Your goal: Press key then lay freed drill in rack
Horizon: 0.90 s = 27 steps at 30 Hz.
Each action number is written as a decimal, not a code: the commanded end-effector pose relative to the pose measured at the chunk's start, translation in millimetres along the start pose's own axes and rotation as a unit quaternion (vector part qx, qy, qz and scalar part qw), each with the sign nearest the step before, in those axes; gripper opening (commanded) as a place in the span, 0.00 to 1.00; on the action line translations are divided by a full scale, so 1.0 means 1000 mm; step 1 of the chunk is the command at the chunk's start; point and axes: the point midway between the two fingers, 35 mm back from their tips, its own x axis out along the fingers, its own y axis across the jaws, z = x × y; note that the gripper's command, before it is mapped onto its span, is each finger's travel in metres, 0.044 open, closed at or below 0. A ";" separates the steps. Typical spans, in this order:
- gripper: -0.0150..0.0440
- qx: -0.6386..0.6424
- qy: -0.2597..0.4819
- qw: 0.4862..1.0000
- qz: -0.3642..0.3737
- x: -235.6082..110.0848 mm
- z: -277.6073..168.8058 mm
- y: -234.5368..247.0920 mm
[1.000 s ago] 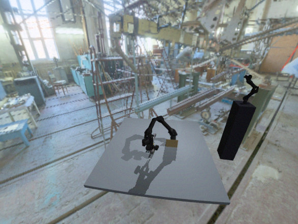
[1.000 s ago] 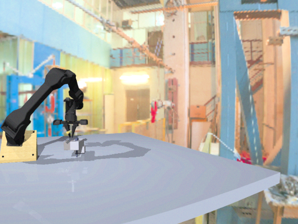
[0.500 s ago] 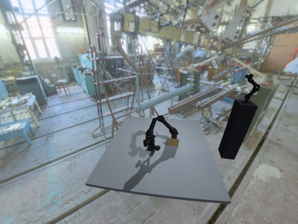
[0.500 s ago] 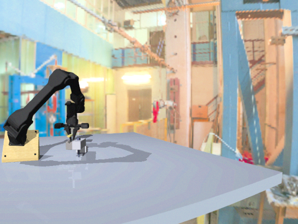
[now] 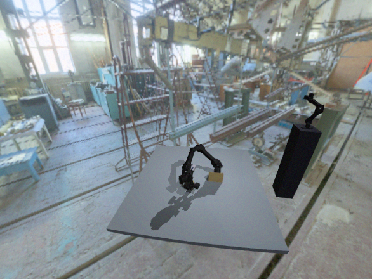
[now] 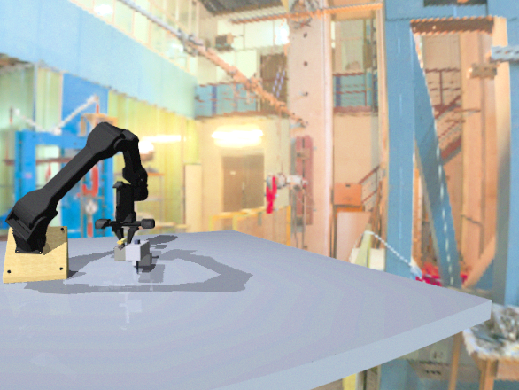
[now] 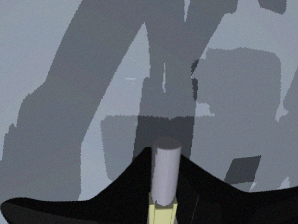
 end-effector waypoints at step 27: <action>0.39 -0.002 -0.007 1.000 -0.005 0.012 0.003 0.001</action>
